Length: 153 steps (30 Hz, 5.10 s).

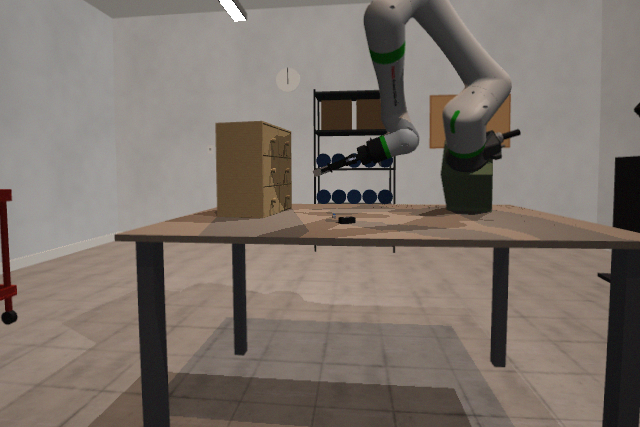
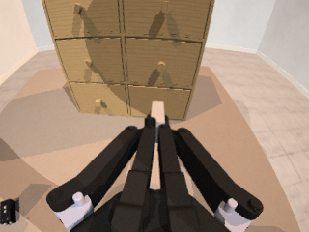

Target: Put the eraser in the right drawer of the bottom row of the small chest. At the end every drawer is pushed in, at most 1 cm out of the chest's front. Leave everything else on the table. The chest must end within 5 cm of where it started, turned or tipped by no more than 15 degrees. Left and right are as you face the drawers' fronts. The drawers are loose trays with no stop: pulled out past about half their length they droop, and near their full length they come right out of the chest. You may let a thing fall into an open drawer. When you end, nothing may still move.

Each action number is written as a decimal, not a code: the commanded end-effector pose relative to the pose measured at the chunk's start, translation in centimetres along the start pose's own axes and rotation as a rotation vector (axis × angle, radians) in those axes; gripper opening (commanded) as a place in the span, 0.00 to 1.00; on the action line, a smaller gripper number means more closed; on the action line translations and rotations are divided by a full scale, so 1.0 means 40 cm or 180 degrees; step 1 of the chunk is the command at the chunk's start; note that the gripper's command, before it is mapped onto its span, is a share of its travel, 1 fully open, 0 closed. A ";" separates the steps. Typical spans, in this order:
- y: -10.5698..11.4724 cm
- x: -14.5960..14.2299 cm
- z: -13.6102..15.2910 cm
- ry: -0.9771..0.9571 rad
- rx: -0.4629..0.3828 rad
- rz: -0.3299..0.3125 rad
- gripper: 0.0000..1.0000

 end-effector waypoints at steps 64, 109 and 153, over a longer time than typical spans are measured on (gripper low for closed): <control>0.103 0.005 -0.055 0.2686 -0.0228 -0.1866 0.00; 0.235 -0.008 -0.134 0.6288 -0.0536 -0.4368 0.00; 0.299 -0.021 -0.165 0.7931 -0.0677 -0.5509 0.00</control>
Point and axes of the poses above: the point where the finger pads meet when closed, its own y axis back along the fingers, its own x axis across the jaws, z = x × y, the point moved 1 cm from there along y, back along the fingers, and after that the axes turned 7 degrees about -y, right-handed, at the moved point
